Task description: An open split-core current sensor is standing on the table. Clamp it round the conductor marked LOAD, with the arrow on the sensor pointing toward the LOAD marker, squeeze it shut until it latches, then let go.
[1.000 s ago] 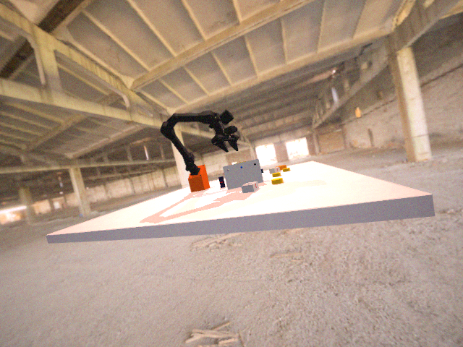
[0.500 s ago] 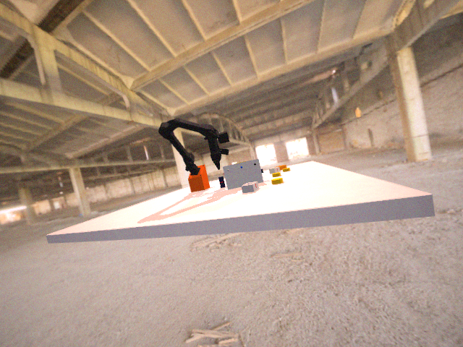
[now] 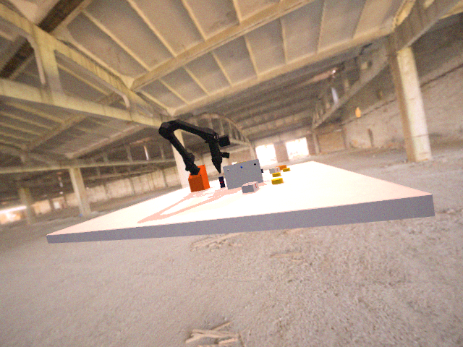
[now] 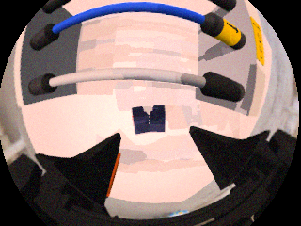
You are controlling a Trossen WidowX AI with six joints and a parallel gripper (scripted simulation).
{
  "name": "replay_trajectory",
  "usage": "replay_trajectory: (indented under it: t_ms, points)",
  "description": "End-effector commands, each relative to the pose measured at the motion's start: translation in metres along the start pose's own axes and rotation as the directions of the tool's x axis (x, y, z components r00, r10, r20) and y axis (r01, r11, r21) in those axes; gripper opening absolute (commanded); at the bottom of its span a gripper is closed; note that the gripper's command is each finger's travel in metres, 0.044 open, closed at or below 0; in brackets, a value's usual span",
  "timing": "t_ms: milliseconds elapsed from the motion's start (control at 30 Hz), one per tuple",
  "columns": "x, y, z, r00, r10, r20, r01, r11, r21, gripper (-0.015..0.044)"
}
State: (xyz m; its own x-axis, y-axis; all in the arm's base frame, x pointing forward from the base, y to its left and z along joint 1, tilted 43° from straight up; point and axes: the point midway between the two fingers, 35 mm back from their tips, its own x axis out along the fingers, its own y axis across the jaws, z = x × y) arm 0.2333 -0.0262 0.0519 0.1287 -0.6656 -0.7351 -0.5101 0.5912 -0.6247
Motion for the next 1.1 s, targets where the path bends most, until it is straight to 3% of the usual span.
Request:
replay_trajectory:
  t_ms: [0,600,733,1067]
  points:
    - [0.006,0.0,0.0,1.0,-0.003,-0.002,0.003,1.0,-0.006,0.044]
    - [0.035,0.0,-0.003,1.0,-0.007,-0.004,0.007,1.0,-0.006,0.044]
    - [0.031,-0.001,-0.002,1.0,-0.004,-0.001,0.004,1.0,0.001,0.0335]
    - [0.031,-0.001,-0.002,1.0,-0.004,-0.001,0.004,1.0,0.001,0.0268]
